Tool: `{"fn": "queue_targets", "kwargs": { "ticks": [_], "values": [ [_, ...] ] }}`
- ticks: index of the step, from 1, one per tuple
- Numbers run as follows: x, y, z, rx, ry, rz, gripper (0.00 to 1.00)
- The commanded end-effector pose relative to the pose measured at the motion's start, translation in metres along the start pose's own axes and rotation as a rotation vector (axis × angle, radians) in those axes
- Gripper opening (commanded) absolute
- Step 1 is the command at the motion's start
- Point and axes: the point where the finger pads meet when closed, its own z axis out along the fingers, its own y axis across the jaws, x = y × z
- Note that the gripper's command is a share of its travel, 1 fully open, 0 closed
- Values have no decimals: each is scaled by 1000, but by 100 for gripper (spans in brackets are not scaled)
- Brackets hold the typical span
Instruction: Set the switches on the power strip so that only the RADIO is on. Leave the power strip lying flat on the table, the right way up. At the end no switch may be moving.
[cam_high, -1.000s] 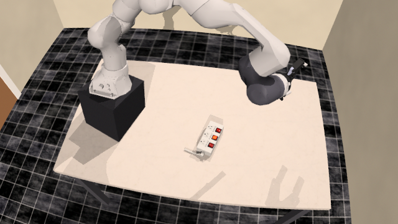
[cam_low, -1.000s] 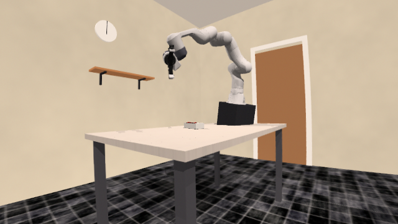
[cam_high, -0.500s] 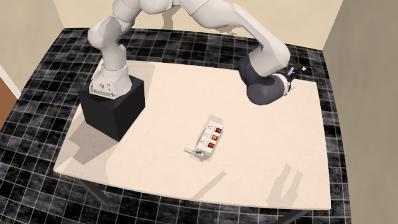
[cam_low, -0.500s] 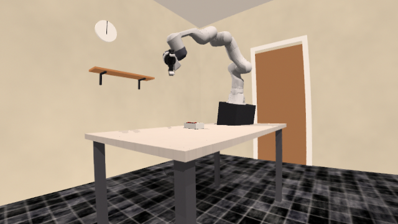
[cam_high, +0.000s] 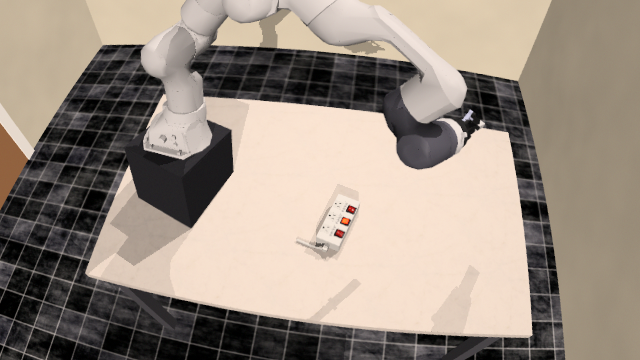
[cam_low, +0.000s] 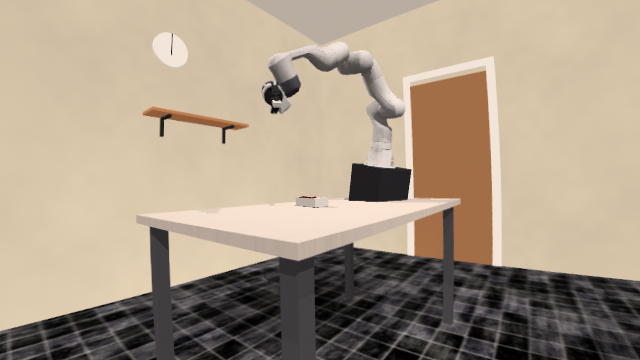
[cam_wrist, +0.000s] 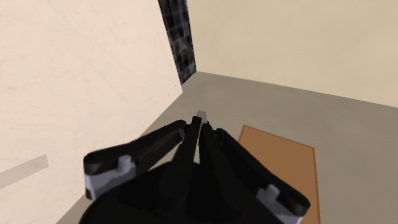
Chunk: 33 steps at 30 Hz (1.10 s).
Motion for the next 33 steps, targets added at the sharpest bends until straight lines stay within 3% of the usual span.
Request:
{"fn": "queue_targets", "kwargs": {
  "ticks": [1,6,8,9,12,13,14,15,17,18,20,21,24,25,29,30,32,33],
  "values": [
    [0,0,0,0,0,0,0],
    [0,-6,0,13,-5,1,0],
    [3,-41,2,89,-32,7,0],
    [6,-71,1,156,-54,10,0],
    [6,-71,1,156,-54,10,0],
    [11,-108,-4,243,-80,8,0],
    [11,-108,-4,243,-80,8,0],
    [17,-143,-12,344,-107,1,0],
    [18,-150,-13,344,-107,1,0],
    [26,-183,-24,454,-134,-14,0],
    [26,-192,-27,454,-134,-14,0],
    [36,-221,-42,568,-158,-36,0],
    [36,-231,-46,568,-158,-36,0],
    [46,-266,-68,677,-177,-65,0],
    [46,-266,-68,677,-177,-65,0],
    [56,-293,-91,776,-192,-98,0],
    [56,-293,-91,776,-192,-98,0],
    [64,-314,-112,860,-203,-130,0]
  ]
}}
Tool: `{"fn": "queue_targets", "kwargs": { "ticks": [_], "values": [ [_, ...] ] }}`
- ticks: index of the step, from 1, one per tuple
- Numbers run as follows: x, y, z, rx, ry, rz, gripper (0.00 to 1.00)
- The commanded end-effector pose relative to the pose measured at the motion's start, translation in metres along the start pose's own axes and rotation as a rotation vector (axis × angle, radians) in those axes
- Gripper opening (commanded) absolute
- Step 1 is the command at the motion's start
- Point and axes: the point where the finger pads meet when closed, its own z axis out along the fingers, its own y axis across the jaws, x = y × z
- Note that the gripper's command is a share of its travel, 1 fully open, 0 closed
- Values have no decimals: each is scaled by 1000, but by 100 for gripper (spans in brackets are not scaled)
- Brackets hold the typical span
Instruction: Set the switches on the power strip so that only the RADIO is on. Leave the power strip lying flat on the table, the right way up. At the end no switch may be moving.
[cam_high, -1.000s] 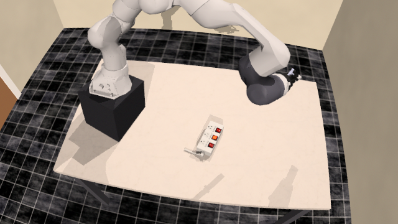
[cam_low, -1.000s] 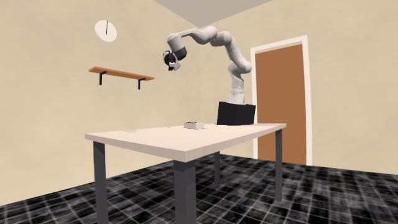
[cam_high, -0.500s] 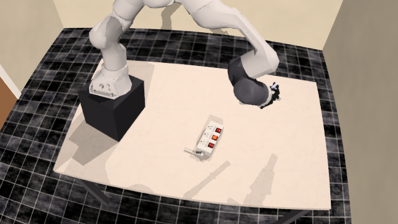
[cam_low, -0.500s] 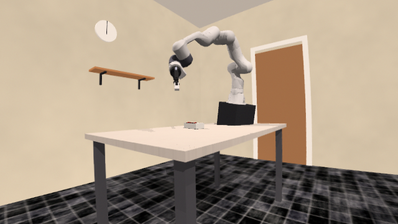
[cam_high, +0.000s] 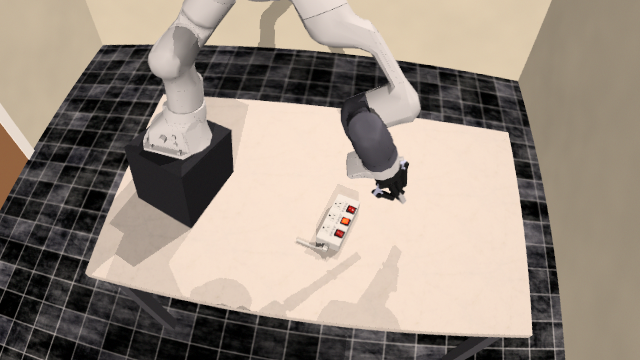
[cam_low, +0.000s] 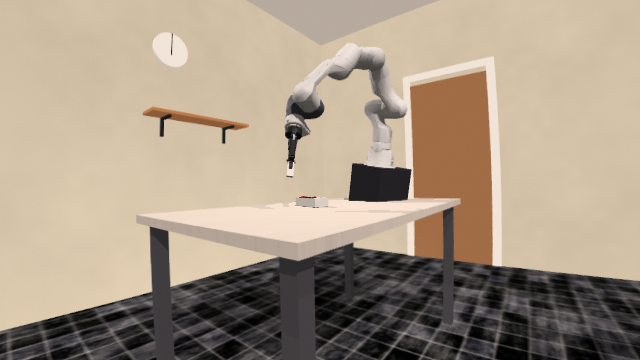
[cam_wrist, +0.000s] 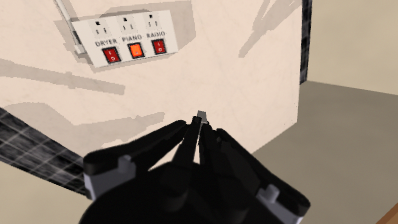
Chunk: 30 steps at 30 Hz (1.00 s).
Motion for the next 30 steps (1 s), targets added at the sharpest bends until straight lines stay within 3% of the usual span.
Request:
{"fn": "queue_targets", "kwargs": {
  "ticks": [1,3,4,6,7,10,30],
  "values": [
    [-5,-45,-5,134,-82,-71,0],
    [-5,-45,-5,134,-82,-71,0],
    [1,-67,-10,198,-98,-99,0],
    [1,-67,-10,198,-98,-99,0],
    [4,-82,-14,242,-109,-120,0],
    [7,-95,-18,279,-118,-139,0],
    [7,-95,-18,281,-118,-140,0]
  ]
}}
